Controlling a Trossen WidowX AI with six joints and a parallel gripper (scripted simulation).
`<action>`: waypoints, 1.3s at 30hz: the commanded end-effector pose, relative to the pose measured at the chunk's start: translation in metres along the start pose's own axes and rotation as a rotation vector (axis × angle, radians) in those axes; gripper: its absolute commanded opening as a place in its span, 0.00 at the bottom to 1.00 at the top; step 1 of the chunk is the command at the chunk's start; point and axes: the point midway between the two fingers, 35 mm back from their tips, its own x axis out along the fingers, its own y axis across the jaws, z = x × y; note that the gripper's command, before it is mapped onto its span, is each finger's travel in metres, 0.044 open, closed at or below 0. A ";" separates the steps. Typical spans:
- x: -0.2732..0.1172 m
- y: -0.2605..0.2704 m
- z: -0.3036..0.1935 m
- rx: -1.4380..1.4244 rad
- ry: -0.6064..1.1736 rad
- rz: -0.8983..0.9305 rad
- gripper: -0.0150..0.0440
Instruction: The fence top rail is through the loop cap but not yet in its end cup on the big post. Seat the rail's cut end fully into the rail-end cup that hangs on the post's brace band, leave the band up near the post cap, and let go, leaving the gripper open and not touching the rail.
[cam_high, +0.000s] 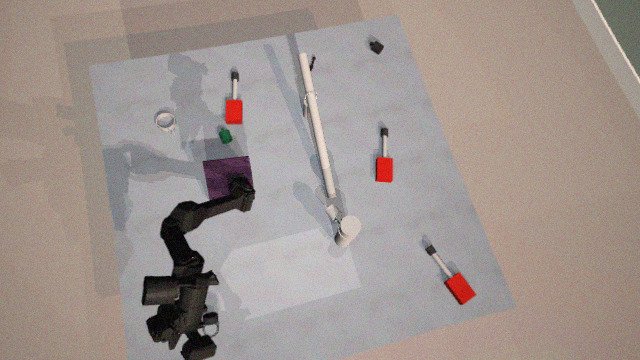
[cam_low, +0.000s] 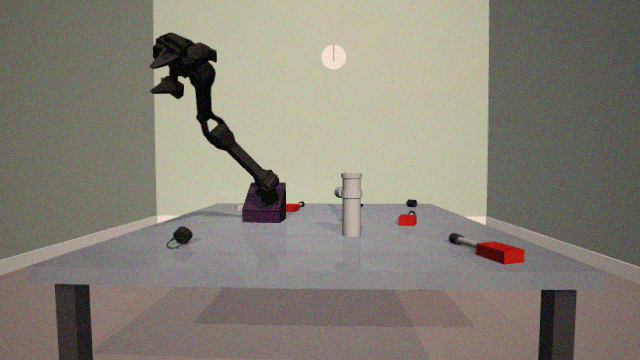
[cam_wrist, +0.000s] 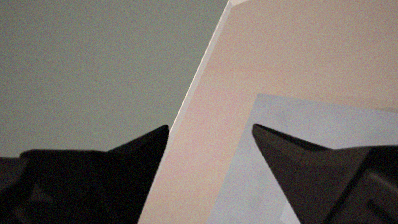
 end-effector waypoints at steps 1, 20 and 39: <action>0.000 0.002 -0.002 -0.007 0.000 0.003 0.98; -0.042 0.108 -0.246 -0.462 0.307 0.384 1.00; -0.204 0.087 -0.439 -0.861 0.688 0.823 1.00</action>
